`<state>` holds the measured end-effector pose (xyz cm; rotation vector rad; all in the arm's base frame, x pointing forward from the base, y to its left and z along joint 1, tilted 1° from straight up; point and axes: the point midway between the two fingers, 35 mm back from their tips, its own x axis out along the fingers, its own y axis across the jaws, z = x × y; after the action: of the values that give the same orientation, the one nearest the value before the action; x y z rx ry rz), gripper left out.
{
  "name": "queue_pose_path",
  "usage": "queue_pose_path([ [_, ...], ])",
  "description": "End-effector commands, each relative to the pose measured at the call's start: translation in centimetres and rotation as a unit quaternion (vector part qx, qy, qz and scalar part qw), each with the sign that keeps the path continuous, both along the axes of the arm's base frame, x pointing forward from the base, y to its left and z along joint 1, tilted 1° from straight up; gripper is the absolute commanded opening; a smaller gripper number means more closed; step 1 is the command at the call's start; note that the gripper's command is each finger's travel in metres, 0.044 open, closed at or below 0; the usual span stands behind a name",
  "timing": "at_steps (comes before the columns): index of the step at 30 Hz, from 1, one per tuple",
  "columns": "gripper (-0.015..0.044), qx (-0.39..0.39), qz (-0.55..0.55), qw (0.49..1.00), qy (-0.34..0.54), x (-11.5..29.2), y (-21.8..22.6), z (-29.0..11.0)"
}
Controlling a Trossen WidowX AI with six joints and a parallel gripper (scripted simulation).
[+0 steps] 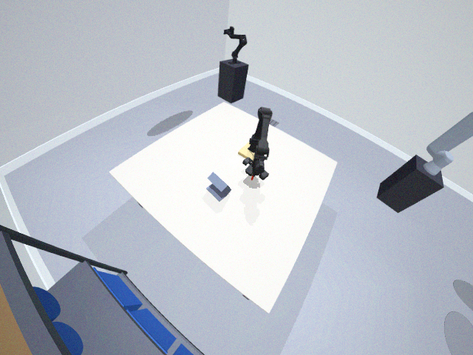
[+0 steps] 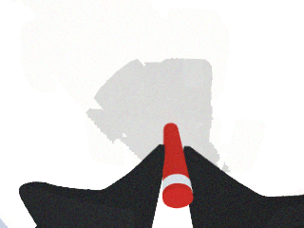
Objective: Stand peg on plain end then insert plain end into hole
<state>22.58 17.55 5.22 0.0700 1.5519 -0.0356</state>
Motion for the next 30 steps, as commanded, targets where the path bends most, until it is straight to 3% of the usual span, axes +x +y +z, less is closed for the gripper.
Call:
queue_pose_path([
  [1, 0.0000, 0.000, 0.000, 1.000, 0.000, 0.0, 0.0, 0.4],
  [22, 0.0000, 0.000, 0.003, 1.000, 0.003, 0.3, 0.1, 7.5],
  [30, 0.0000, 0.002, -0.004, 1.000, -0.007, 0.6, 0.0, 7.8],
])
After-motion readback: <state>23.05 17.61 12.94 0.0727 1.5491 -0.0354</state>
